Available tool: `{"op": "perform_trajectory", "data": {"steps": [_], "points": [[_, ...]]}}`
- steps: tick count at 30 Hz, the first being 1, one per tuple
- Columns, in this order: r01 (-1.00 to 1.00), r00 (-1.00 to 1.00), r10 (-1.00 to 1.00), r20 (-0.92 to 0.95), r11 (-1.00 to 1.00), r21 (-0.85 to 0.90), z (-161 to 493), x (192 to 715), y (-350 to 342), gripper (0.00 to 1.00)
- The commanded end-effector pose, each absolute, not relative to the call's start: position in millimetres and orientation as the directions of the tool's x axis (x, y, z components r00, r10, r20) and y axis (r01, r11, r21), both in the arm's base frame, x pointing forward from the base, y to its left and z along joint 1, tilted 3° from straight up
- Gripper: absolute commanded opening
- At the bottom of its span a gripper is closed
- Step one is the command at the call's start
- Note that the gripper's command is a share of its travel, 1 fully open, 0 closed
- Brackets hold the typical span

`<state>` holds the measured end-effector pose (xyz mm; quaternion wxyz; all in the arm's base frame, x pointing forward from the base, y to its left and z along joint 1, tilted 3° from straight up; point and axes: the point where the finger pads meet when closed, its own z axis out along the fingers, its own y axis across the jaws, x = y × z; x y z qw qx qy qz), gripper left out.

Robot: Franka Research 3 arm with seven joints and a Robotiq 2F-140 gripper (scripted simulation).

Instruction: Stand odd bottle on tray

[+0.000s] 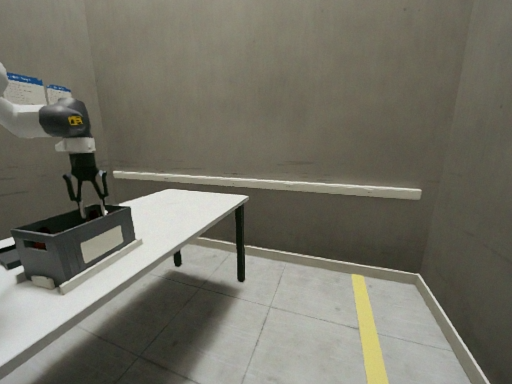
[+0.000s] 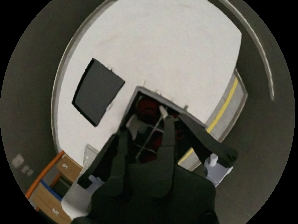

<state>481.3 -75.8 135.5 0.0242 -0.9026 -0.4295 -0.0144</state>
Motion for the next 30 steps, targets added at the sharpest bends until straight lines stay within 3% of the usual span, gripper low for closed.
{"op": "perform_trajectory", "data": {"steps": [1,30], "points": [[0.775,0.632,0.773,0.044,-0.632,-0.029,135,481,-76,0.44],[0.775,0.632,0.773,0.044,-0.632,-0.029,192,481,-79,0.44]]}}
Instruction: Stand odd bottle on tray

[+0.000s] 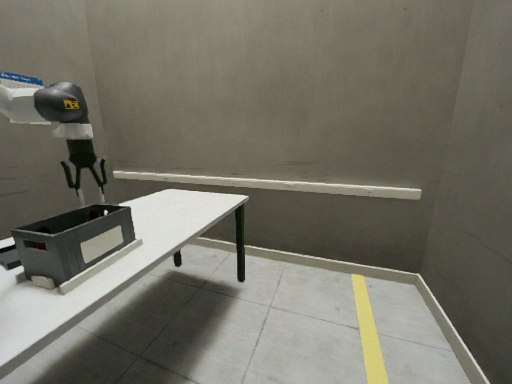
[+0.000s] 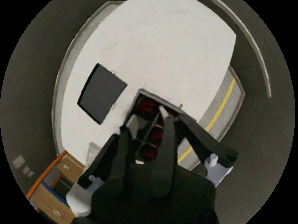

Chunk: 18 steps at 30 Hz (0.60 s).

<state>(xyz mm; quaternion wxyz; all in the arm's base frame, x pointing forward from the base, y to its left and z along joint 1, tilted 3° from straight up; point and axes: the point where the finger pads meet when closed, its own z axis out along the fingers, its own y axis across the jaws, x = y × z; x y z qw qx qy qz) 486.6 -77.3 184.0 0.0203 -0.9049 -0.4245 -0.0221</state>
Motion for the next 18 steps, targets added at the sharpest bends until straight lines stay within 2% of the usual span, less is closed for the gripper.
{"op": "perform_trajectory", "data": {"steps": [1,18], "points": [[0.775,0.632,0.773,0.044,-0.632,-0.029,195,481,-79,0.44],[0.775,0.632,0.773,0.044,-0.632,-0.029,221,481,-81,0.44]]}}
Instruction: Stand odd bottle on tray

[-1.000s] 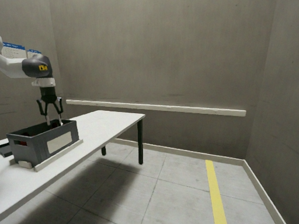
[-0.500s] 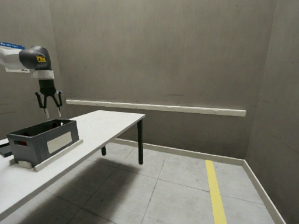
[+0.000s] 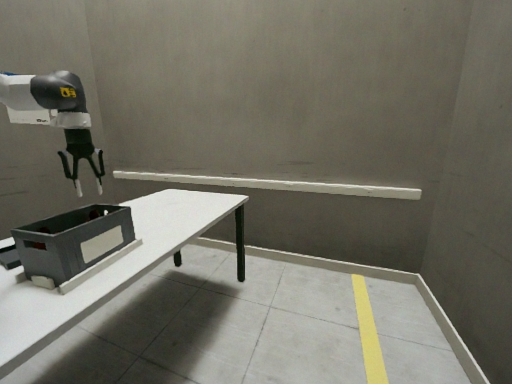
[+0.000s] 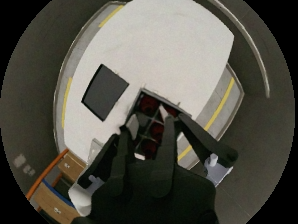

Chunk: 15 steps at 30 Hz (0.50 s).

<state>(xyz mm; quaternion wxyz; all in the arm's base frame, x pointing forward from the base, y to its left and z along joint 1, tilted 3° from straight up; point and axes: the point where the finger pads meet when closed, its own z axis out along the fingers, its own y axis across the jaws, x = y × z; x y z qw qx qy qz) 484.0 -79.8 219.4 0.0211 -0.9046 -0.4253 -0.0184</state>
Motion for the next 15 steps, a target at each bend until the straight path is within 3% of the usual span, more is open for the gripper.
{"op": "perform_trajectory", "data": {"steps": [1,4,5,15], "points": [[0.775,0.632,0.773,0.044,-0.632,-0.029,220.8,480.8,-80.6,0.44],[0.775,0.632,0.773,0.044,-0.632,-0.029,220.8,480.8,-80.6,0.44],[0.775,0.632,0.773,0.044,-0.632,-0.029,220.8,480.8,-80.6,0.1],[0.775,0.632,0.773,0.044,-0.632,-0.029,220.8,480.8,-80.6,0.1]]}}
